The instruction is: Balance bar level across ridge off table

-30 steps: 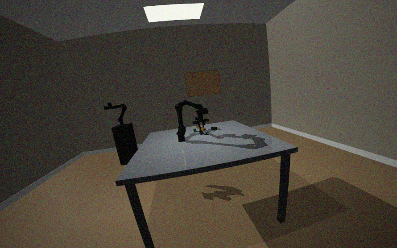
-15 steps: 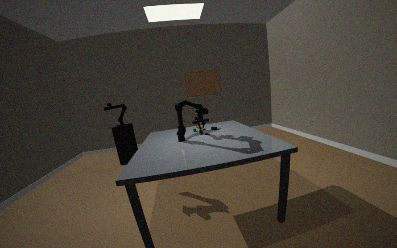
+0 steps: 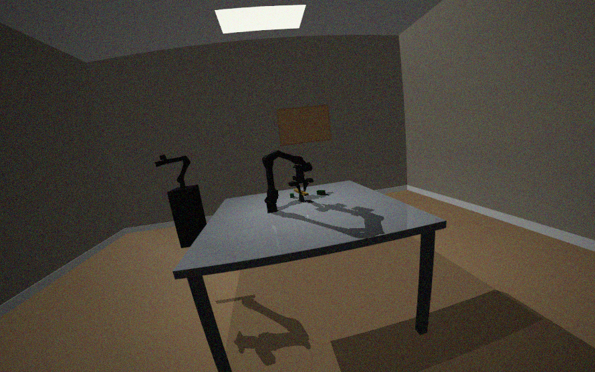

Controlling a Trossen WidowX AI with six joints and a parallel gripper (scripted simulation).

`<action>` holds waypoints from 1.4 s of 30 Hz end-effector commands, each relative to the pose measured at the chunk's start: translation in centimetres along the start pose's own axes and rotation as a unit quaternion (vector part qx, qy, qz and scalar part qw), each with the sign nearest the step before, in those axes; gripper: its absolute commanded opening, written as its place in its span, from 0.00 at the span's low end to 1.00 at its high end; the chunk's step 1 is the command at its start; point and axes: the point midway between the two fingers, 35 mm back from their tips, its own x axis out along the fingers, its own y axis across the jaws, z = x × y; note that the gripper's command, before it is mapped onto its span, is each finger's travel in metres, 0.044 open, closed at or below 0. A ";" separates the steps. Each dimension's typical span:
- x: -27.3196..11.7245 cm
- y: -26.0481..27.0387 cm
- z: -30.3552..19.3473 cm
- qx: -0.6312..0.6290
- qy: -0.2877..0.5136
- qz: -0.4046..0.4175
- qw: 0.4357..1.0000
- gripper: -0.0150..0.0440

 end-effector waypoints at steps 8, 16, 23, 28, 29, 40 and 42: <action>0.0 0.0 0.0 0.000 0.000 0.000 1.000 0.25; 0.0 0.0 0.0 0.000 0.000 0.000 1.000 0.25; 0.0 0.0 0.0 0.000 0.000 0.000 1.000 0.34; 0.0 0.0 0.0 0.000 0.000 0.000 1.000 0.54; 0.0 0.0 0.0 0.000 0.000 0.000 1.000 0.54; 0.0 0.0 0.0 0.000 0.000 0.000 1.000 0.54; 0.0 0.0 0.0 0.000 0.000 0.000 1.000 0.54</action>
